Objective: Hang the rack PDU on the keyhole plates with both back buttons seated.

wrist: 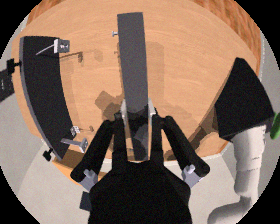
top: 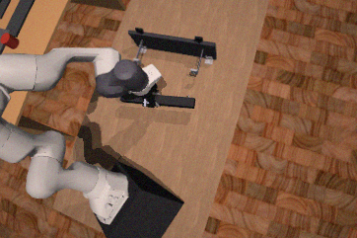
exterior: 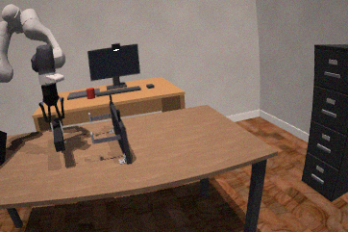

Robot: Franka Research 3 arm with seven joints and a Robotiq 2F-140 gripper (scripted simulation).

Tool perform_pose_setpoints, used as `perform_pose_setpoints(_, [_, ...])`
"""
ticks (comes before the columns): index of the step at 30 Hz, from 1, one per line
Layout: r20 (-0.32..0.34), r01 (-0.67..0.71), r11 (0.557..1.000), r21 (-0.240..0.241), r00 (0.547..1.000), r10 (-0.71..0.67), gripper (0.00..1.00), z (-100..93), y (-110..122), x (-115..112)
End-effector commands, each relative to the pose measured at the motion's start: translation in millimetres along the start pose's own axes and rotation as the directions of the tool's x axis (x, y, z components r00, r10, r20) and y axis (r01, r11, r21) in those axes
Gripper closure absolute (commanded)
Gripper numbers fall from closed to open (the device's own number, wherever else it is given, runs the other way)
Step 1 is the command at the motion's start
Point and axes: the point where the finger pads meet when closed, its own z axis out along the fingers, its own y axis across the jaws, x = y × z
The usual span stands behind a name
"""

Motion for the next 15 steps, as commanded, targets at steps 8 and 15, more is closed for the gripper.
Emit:
perform_pose_setpoints(8, [-0.004, -0.023, 1.000, 0.001, 1.000, 0.023, 1.00, -2.2, -0.5, 2.1])
perform_pose_setpoints(15, [-0.005, -0.117, 0.993, 0.000, 0.993, 0.117, 1.00, -2.3, -4.1, 2.3])
